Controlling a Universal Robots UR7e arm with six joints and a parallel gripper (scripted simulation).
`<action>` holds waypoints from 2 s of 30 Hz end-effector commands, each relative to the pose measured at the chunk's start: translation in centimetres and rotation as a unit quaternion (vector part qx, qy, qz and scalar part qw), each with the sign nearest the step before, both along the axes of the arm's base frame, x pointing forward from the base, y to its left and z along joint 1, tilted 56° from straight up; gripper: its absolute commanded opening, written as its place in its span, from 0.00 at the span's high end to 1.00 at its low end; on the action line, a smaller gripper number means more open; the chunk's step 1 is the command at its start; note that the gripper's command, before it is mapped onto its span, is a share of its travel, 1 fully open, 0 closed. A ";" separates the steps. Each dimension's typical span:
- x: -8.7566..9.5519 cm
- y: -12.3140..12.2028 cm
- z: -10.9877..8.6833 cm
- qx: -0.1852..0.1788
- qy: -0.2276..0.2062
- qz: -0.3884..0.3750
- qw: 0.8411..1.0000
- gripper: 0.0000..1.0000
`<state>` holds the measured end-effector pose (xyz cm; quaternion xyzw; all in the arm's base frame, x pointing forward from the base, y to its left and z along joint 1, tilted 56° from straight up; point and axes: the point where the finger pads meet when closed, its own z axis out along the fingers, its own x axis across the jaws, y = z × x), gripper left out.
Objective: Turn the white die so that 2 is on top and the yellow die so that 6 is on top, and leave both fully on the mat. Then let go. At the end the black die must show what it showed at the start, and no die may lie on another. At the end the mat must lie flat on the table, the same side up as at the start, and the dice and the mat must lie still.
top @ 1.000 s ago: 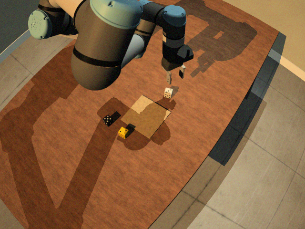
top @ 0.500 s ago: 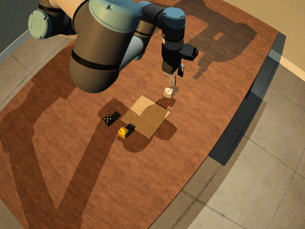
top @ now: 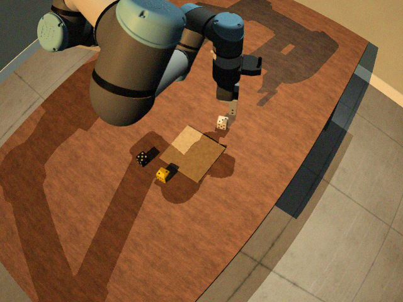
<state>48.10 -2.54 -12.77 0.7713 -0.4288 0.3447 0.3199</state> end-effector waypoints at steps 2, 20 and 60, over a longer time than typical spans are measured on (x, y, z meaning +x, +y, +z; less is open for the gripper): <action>-0.1 -0.1 -0.1 -0.025 0.074 0.053 0.996 0.00; -0.7 -0.8 -0.4 -0.092 0.278 0.197 0.936 0.00; -2.1 -2.4 0.1 -0.172 0.521 0.367 0.751 0.00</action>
